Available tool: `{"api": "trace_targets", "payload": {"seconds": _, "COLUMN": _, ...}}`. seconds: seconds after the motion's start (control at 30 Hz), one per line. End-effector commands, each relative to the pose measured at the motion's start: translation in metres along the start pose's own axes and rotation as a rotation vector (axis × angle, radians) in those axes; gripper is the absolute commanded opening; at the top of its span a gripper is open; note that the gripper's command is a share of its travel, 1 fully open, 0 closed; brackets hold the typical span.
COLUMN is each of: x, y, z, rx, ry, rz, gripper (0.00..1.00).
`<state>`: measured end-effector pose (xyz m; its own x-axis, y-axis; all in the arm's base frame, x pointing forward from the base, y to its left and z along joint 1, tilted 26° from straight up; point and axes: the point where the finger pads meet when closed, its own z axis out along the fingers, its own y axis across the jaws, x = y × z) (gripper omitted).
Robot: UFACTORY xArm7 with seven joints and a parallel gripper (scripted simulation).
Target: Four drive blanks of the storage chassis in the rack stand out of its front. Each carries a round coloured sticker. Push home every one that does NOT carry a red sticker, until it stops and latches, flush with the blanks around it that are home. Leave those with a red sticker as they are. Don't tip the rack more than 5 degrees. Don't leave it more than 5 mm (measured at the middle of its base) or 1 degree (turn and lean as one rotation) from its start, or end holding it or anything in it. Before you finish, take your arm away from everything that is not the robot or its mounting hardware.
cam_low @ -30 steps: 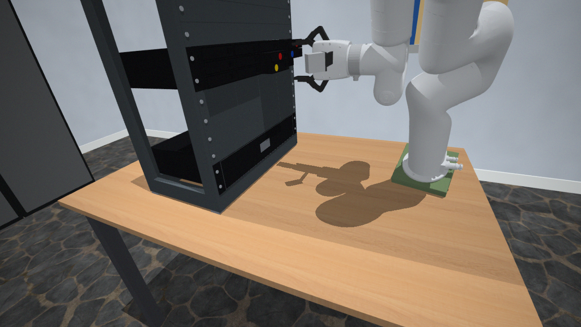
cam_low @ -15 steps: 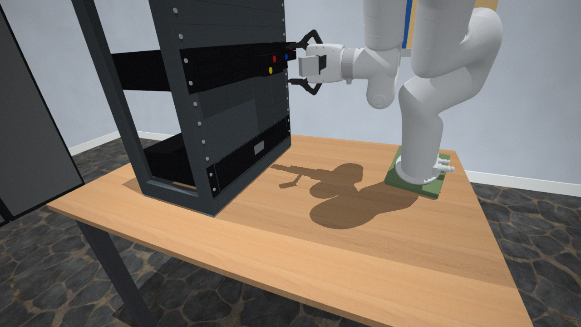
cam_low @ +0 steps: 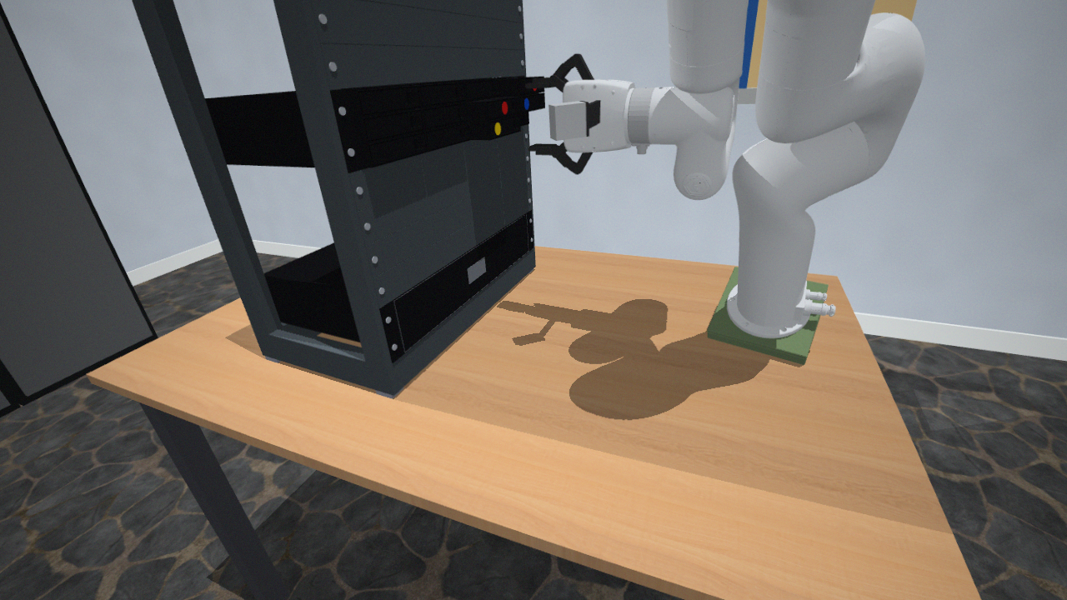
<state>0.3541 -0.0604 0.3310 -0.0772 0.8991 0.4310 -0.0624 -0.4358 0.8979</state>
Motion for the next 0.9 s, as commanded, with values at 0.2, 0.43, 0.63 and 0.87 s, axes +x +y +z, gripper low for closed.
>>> {"api": "trace_targets", "payload": {"seconds": 0.2, "x": -0.0002, "y": 0.0008, "z": 0.0002, "rx": -0.002, "ry": 0.0, "rz": -0.001, "gripper": 1.0}}
{"api": "trace_targets", "payload": {"seconds": 0.43, "x": -0.0002, "y": 0.0008, "z": 0.0002, "rx": -0.002, "ry": 0.0, "rz": -0.001, "gripper": 1.0}}
{"api": "trace_targets", "payload": {"seconds": 0.63, "x": -0.0002, "y": 0.0008, "z": 0.0002, "rx": -0.002, "ry": 0.0, "rz": -0.001, "gripper": 1.0}}
{"api": "trace_targets", "payload": {"seconds": 0.87, "x": -0.003, "y": 0.0016, "z": 0.0002, "rx": -0.002, "ry": 0.0, "rz": -0.001, "gripper": 1.0}}
